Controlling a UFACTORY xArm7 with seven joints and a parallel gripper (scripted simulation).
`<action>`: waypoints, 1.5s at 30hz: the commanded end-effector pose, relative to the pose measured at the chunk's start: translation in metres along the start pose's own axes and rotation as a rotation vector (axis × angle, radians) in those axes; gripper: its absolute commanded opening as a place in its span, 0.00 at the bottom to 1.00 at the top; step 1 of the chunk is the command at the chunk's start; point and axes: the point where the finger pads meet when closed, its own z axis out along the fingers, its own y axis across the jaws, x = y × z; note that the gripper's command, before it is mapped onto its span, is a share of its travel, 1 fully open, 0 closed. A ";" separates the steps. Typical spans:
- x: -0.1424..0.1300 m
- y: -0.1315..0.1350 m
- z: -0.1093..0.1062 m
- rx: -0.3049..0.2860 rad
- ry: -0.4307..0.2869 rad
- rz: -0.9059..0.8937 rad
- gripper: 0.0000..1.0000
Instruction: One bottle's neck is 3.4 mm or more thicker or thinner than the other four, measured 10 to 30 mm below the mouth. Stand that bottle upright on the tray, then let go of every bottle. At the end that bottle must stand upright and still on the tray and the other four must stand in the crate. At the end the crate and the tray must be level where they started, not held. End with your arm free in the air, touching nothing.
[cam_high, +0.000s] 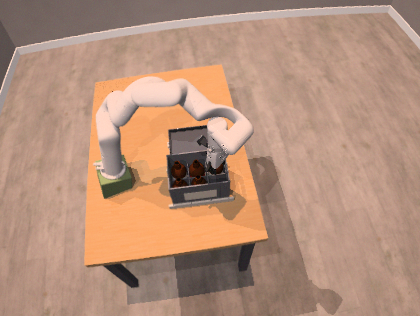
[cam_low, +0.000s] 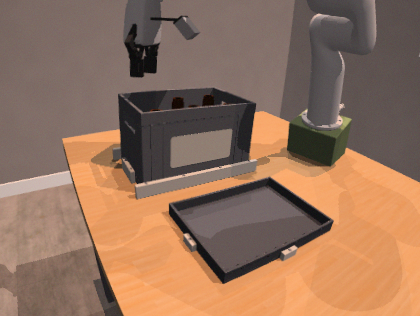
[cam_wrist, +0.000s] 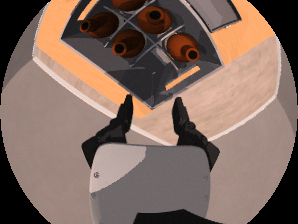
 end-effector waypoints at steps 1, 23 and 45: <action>-0.001 0.000 -0.001 -0.001 -0.003 0.000 0.65; -0.001 0.000 0.017 -0.001 -0.003 0.000 0.65; -0.001 0.000 0.039 -0.001 -0.003 0.000 0.65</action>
